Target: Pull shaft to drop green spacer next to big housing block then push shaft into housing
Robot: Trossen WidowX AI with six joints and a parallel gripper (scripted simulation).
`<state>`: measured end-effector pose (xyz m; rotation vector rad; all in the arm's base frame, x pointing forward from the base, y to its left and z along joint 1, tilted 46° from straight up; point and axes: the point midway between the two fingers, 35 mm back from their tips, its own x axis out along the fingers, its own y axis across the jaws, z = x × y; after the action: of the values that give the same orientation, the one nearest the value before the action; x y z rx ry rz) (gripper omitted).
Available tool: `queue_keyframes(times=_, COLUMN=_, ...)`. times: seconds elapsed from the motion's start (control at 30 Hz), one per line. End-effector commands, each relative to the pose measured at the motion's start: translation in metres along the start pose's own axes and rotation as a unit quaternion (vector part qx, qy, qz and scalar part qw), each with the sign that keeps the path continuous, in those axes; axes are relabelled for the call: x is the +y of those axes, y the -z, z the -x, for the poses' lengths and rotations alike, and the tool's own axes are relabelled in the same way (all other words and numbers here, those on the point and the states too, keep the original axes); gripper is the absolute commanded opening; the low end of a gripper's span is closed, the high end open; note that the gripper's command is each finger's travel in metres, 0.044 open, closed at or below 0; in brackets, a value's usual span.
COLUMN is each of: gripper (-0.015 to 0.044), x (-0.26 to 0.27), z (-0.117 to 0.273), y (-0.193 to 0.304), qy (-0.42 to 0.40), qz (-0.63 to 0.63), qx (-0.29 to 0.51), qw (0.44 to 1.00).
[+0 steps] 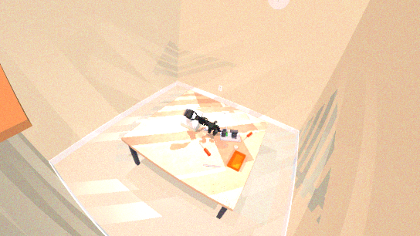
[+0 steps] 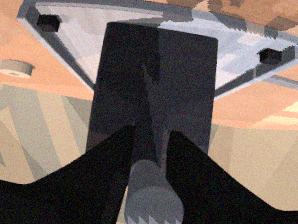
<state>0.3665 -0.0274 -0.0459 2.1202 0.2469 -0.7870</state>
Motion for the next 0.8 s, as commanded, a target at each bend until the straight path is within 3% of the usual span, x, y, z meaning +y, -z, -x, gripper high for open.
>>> queue_keyframes(times=0.0, gripper=0.0, x=0.0006, z=-0.0015, y=0.0013, qy=0.0, qz=-0.002, qx=0.001, qw=1.0)
queue_keyframes(times=0.77, gripper=0.0, x=0.0008, z=-0.0068, y=0.0045, qy=-0.001, qz=-0.002, qx=0.001, qw=1.0)
